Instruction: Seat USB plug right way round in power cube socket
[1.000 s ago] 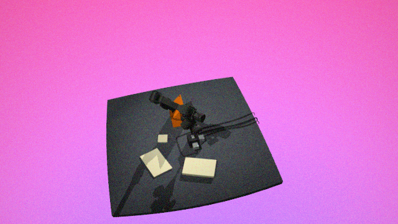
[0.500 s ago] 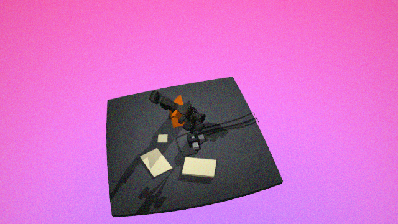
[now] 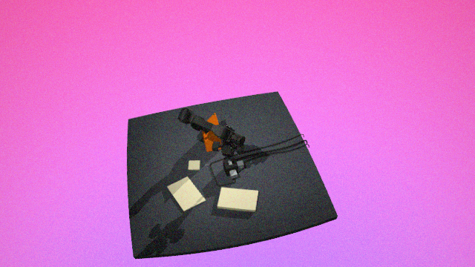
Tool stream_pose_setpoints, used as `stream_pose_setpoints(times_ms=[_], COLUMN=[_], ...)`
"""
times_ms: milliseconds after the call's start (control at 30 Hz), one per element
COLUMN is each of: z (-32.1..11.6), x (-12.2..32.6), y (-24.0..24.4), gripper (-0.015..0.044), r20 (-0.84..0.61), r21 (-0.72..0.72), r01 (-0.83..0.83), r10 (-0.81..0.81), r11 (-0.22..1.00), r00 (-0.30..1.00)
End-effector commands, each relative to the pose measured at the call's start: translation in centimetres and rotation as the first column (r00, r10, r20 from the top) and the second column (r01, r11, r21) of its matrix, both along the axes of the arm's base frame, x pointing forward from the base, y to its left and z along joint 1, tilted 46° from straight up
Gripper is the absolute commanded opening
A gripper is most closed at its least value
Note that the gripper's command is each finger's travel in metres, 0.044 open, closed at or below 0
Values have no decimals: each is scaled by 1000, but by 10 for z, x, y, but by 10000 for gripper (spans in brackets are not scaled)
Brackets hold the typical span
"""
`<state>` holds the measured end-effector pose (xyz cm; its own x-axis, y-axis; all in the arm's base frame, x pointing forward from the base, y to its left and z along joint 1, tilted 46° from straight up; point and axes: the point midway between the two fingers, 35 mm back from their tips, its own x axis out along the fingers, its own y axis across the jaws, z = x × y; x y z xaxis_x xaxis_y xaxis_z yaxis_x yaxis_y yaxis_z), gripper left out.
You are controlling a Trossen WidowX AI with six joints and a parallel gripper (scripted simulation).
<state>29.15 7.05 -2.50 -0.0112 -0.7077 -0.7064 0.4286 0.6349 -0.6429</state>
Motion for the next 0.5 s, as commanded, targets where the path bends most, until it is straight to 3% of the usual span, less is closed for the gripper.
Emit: stream_pose_setpoints(times_ms=[0, 467], z=[0, 0], x=[0, 0], y=[0, 0], gripper=[0, 0], r20=[-77, -323], r21=[5, 61], r01=[-77, -322], r10=[77, 324], r11=[997, 945], r00=[994, 889])
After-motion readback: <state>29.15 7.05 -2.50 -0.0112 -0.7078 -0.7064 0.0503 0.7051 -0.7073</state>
